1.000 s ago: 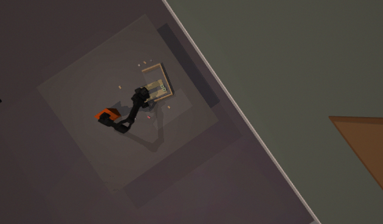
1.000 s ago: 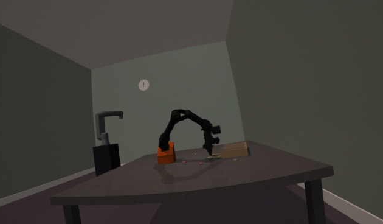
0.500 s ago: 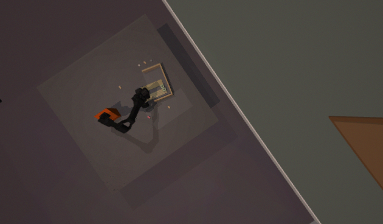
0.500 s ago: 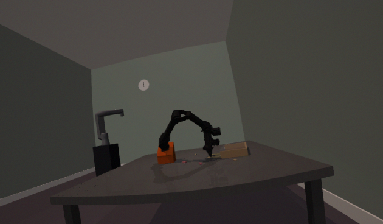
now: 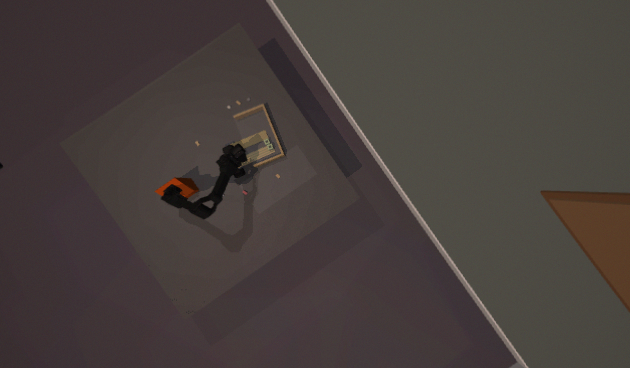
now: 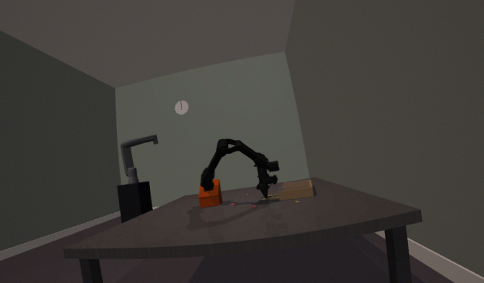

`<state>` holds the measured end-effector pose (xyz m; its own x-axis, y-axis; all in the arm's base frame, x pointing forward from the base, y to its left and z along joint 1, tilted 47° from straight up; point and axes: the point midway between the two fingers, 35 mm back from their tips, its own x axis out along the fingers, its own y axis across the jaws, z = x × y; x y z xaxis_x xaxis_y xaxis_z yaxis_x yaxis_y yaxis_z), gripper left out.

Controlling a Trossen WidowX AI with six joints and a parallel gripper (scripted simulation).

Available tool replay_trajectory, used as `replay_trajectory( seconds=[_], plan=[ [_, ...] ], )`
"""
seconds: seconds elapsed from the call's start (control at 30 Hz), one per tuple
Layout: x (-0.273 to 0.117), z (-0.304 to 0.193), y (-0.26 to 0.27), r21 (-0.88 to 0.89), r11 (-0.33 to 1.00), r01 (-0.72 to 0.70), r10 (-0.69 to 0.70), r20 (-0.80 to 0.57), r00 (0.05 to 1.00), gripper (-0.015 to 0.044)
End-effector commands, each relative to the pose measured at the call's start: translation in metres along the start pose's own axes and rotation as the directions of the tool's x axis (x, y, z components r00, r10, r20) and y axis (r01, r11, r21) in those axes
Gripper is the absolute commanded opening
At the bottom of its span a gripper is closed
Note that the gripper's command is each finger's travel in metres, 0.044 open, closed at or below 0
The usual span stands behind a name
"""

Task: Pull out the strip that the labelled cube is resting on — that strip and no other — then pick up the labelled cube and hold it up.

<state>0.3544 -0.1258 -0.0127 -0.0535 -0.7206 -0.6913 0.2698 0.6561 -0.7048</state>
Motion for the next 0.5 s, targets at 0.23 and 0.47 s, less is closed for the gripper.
replay_trajectory(
  seconds=[0.23, 0.47],
  plan=[
    [0.0016, 0.0004, -0.0005, -0.003, 1.0, 0.004, -0.004, 0.002, 1.0, 0.0],
    [0.0023, 0.0006, -0.0004, -0.003, 1.0, 0.004, -0.004, 0.002, 1.0, 0.0]
  ],
)
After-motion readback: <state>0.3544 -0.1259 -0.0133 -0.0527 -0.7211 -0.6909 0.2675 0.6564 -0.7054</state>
